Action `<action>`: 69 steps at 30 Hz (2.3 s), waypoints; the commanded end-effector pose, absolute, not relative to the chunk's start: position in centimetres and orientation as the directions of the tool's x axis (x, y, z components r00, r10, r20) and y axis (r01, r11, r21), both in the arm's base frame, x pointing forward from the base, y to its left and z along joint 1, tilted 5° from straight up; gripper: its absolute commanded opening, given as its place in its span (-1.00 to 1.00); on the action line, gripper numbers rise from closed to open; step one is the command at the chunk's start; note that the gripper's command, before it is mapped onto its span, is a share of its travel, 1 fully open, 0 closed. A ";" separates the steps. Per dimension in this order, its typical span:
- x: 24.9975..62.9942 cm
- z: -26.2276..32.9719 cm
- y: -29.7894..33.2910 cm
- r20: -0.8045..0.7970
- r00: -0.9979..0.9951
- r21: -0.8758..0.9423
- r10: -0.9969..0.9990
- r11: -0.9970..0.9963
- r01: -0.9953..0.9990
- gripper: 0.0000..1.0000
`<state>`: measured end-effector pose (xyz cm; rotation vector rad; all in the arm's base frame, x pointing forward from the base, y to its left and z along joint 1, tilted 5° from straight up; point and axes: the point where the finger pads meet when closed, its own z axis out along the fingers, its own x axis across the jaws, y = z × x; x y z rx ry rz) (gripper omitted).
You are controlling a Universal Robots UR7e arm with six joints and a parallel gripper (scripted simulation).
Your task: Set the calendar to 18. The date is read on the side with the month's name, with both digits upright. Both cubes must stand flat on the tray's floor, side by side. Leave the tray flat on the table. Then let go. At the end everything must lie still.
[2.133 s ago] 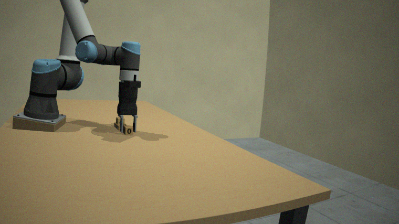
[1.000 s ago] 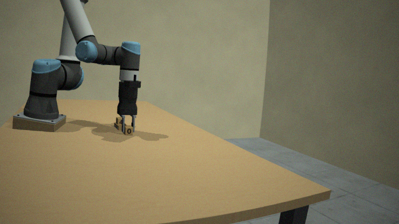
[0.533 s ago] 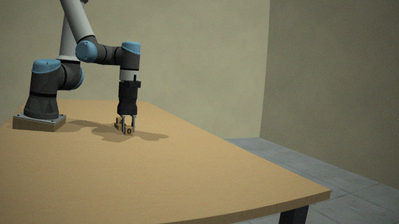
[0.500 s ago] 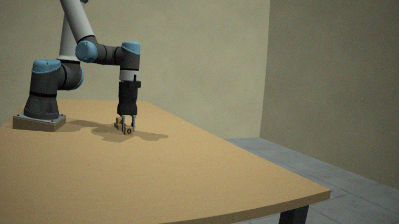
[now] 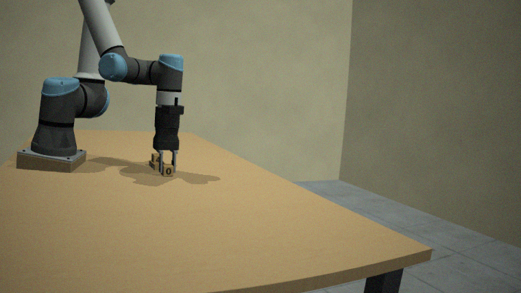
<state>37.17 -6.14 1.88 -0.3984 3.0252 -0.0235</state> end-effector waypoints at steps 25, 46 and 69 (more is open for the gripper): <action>36.4 10.9 -6.1 -0.089 -0.962 -0.028 -0.259 0.966 -0.258 0.20; 36.0 11.9 -4.4 -0.088 -0.961 -0.028 -0.262 0.965 -0.260 0.20; 33.6 12.5 2.9 -0.089 -0.958 -0.029 -0.272 0.962 -0.271 0.20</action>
